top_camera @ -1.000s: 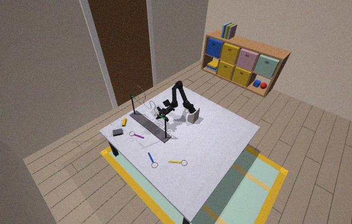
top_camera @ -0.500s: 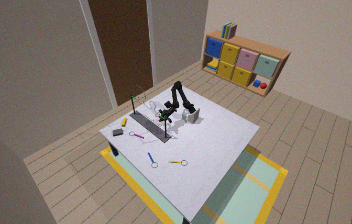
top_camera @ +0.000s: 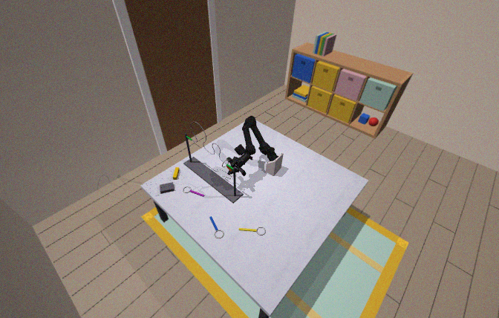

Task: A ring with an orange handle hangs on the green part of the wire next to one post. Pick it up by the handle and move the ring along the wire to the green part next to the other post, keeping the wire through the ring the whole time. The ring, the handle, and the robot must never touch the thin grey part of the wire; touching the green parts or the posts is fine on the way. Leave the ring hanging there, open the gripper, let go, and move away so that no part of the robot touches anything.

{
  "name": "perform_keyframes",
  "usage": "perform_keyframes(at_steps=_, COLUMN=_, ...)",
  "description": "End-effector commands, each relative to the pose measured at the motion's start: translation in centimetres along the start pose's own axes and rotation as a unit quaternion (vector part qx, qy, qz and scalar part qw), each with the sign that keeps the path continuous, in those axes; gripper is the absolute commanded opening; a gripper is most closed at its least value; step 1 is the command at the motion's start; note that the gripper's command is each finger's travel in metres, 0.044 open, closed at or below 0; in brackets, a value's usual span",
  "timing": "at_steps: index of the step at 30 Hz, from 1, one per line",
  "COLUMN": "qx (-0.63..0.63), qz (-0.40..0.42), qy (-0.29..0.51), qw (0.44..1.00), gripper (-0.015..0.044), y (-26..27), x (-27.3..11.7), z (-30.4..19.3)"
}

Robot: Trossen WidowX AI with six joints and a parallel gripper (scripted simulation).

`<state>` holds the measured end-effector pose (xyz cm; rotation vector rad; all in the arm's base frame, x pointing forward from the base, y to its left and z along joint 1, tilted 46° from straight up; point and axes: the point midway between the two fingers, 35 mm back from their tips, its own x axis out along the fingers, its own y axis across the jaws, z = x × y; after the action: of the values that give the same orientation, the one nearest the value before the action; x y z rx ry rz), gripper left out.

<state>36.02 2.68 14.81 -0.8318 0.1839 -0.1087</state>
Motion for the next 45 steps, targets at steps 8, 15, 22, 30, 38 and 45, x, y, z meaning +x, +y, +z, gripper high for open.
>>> perform_keyframes(at_steps=8, qx=0.005, qz=0.001, qy=0.001, qw=1.000, gripper=-0.0150, y=1.2, x=-0.2, z=-0.1)
perform_keyframes(at_steps=15, qx=0.005, qz=0.002, qy=0.001, qw=1.000, gripper=-0.0150, y=1.9, x=-0.3, z=-0.1)
perform_keyframes(at_steps=22, qx=0.005, qz=0.002, qy=0.001, qw=1.000, gripper=-0.0150, y=2.6, x=-0.4, z=-0.1)
perform_keyframes(at_steps=30, qx=0.005, qz=0.002, qy=0.000, qw=1.000, gripper=-0.0150, y=3.4, x=-0.5, z=-0.1)
perform_keyframes(at_steps=38, qx=0.005, qz=0.002, qy=0.000, qw=1.000, gripper=-0.0150, y=3.5, x=-0.1, z=-0.8)
perform_keyframes(at_steps=45, qx=0.005, qz=0.002, qy=0.000, qw=1.000, gripper=-0.0150, y=3.6, x=0.3, z=-1.8)
